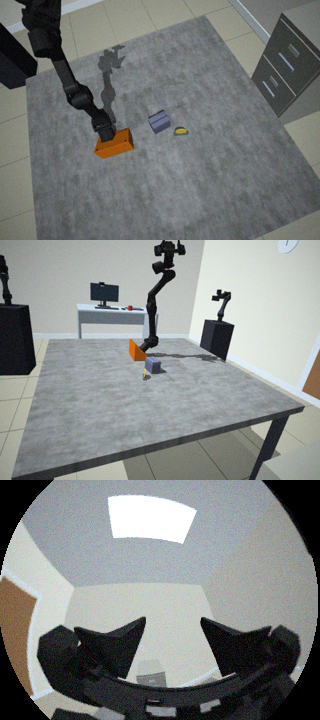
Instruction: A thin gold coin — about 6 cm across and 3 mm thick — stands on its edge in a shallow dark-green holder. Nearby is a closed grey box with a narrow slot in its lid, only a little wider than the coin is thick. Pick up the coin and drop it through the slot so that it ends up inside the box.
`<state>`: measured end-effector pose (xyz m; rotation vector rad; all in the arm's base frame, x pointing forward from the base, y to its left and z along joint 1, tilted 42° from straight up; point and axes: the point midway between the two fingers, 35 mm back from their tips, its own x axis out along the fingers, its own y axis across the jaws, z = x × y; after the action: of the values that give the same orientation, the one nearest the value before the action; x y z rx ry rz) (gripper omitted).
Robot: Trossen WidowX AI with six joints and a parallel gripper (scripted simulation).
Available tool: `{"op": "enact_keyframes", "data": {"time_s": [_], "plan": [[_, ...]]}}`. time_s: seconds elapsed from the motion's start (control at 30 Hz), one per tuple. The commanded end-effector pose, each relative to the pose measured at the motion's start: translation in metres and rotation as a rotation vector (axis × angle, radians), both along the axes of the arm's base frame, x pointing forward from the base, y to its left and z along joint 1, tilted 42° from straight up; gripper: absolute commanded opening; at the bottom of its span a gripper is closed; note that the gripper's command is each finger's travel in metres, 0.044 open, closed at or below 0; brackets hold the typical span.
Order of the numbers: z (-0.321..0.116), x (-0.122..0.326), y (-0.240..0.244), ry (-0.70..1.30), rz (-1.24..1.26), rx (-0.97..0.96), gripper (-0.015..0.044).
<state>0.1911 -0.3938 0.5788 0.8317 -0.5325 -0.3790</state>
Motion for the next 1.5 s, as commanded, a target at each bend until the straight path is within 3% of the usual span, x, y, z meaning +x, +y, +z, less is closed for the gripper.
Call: {"op": "enact_keyframes", "data": {"time_s": [0.0,0.27,0.5,0.83,1.07,1.3,1.47], "plan": [[0.001,-0.001,0.001,-0.005,-0.001,0.001,0.0374],[0.071,-0.062,0.044,-0.176,-0.137,-0.144,0.0164],[0.128,-0.114,0.105,-0.284,-0.252,-0.345,0.0161],[0.190,-0.155,0.242,-0.402,-0.369,-0.735,0.0161],[0.206,-0.149,0.345,-0.435,-0.398,-1.014,0.0161],[0.200,-0.114,0.441,-0.423,-0.379,-1.279,0.0161],[0.189,-0.091,0.459,-0.332,-0.418,-1.366,0.0161]]}}
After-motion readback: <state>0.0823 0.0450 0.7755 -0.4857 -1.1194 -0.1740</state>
